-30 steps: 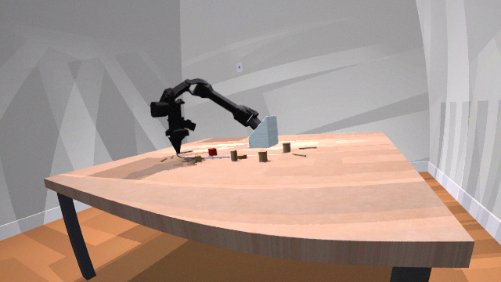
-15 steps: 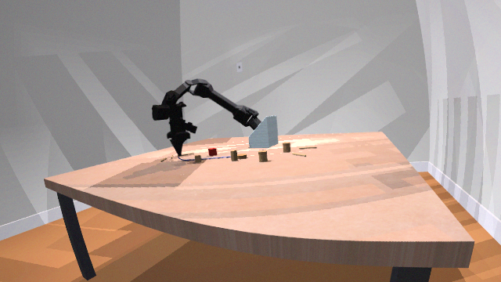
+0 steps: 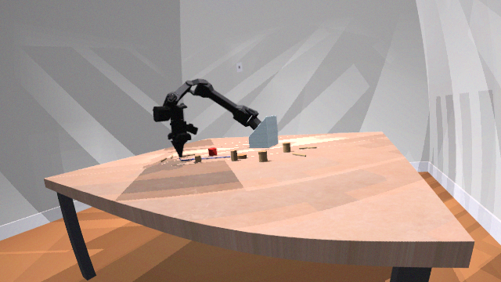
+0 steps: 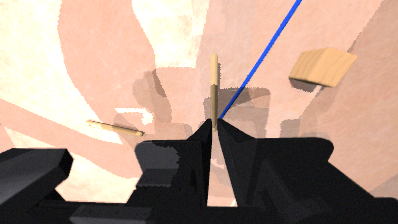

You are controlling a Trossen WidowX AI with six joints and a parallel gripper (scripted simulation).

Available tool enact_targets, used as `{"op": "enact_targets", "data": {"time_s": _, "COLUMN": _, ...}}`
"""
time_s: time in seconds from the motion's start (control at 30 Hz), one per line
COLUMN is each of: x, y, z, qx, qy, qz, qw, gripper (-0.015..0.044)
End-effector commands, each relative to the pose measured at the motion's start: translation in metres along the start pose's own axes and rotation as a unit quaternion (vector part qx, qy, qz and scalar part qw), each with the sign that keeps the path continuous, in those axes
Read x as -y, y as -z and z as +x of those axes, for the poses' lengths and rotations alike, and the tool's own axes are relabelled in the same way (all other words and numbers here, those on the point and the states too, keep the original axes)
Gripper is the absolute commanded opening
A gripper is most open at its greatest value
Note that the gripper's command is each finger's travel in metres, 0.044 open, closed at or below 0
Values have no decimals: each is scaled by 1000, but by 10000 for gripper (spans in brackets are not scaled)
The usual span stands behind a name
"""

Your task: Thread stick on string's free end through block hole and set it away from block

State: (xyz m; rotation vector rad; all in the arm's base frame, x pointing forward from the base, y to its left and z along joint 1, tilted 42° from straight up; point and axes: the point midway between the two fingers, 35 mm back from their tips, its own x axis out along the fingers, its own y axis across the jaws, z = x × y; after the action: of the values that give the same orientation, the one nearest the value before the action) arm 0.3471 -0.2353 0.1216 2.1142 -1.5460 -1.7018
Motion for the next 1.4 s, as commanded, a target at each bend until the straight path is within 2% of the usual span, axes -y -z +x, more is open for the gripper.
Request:
{"op": "enact_targets", "data": {"time_s": 0.0, "x": 1, "y": -5, "z": 1, "qx": 3, "qy": 2, "qz": -3, "qw": 1000, "gripper": 0}}
{"op": "enact_targets", "data": {"time_s": 1.37, "x": 1, "y": -56, "z": 1, "qx": 4, "qy": 2, "qz": -4, "qw": 1000, "gripper": 0}}
